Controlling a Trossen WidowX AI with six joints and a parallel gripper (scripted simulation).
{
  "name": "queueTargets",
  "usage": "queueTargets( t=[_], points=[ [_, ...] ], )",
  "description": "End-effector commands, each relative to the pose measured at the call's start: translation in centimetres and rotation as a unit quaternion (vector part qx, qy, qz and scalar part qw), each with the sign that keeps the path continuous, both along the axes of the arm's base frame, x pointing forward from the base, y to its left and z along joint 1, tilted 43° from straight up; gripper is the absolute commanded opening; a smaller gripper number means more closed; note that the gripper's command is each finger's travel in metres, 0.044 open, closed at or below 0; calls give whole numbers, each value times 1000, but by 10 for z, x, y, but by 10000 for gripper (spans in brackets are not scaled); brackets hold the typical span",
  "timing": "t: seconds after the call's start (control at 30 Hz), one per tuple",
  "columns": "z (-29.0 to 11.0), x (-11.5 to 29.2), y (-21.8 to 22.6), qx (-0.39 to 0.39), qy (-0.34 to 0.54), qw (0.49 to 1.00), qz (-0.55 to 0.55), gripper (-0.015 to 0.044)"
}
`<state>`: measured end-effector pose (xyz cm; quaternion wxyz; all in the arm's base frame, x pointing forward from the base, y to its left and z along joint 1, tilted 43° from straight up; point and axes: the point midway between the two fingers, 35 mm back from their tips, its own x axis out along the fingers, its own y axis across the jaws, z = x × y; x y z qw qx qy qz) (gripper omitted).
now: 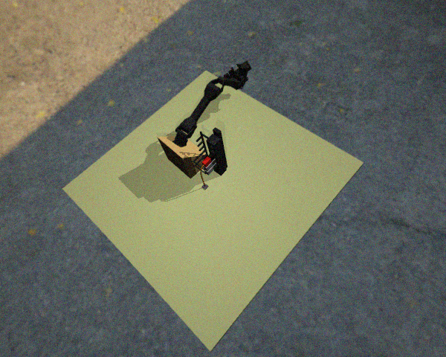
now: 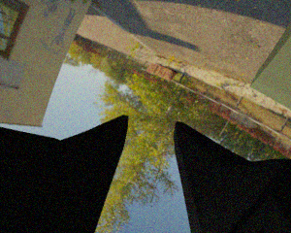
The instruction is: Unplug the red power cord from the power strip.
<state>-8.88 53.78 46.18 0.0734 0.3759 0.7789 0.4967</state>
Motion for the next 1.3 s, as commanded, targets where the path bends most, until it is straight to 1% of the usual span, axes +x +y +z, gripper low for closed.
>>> queueTargets(
  t=[0.0,0.23,0.4,0.7,0.87,1.03,1.27],
  points=[
    [-12,68,10,-5,-22,996,-87,160],
    [-44,188,4,-42,-37,974,-221,160],
    [-59,235,-6,-60,-50,959,-271,160],
    [-111,350,-53,-125,-101,909,-384,160],
    [-150,415,-98,-185,-111,871,-441,160],
    [-189,471,-155,-248,-114,829,-489,160],
    [-248,526,-250,-340,-109,765,-536,160]
  ],
)
